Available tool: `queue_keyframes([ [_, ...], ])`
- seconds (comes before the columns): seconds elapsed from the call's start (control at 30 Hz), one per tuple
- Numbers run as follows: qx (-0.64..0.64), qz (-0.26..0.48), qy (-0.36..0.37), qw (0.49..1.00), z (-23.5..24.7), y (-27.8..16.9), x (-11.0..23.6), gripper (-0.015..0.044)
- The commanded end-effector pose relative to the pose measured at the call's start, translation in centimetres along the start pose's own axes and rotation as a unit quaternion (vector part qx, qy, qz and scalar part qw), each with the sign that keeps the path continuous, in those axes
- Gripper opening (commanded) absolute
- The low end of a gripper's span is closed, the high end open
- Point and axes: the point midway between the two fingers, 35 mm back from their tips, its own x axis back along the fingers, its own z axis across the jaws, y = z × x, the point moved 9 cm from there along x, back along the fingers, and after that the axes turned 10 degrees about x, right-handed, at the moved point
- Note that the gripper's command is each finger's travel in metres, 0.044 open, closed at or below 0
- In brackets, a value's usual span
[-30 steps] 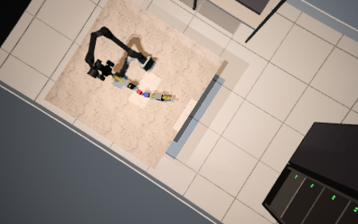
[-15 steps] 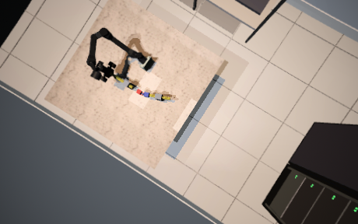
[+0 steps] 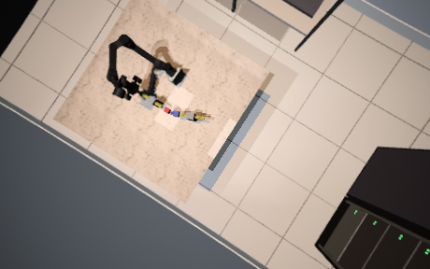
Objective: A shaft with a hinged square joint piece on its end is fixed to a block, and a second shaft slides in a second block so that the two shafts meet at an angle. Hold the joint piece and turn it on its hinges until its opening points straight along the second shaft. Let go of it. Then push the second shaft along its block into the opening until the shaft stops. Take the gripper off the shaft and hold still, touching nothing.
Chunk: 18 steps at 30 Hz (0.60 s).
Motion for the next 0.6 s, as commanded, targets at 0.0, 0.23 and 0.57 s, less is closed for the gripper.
queue_keyframes([
  [0.0,-0.001,0.000,-0.001,1.000,0.2,-0.8,0.0,0.0000],
  [0.23,-0.001,0.000,-0.001,1.000,0.4,-1.9,-0.1,0.0000],
  [0.57,-0.001,0.001,-0.001,1.000,0.6,-3.3,-0.1,0.0000],
])
